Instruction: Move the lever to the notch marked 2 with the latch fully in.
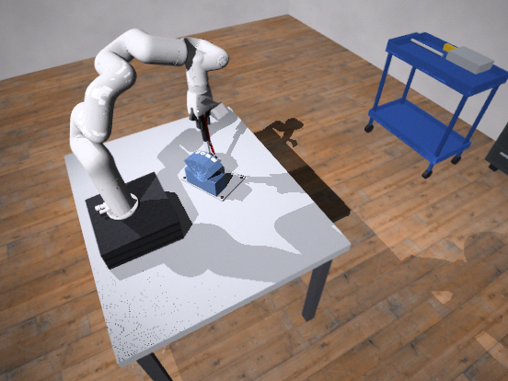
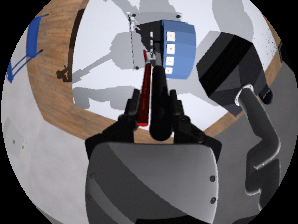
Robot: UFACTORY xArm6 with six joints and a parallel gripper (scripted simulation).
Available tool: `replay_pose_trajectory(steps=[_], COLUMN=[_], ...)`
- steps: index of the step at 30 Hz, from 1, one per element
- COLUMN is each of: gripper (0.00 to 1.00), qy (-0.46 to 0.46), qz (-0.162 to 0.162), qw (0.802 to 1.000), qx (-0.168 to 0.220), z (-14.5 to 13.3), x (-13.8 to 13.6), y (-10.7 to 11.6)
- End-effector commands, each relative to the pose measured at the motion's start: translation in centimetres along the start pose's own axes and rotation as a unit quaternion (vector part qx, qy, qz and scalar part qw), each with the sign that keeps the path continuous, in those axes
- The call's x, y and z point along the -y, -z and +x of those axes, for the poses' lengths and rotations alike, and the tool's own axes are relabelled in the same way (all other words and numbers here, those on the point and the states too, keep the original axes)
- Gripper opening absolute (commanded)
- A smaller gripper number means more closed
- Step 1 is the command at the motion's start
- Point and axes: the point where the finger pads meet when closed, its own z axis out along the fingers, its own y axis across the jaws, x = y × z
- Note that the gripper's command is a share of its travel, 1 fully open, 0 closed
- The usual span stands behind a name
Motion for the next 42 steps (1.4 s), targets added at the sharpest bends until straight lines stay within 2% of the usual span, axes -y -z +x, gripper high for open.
replay_pose_trajectory(steps=[1, 22, 42], gripper=[0.0, 0.0, 0.0], qy=[0.0, 0.0, 0.0], qz=[0.002, 0.002, 0.002], qw=[1.0, 1.0, 1.0], qx=[-0.001, -0.001, -0.001], z=[0.0, 1.4, 5.2], x=[0.1, 0.1, 0.1], y=[0.2, 0.3, 0.1])
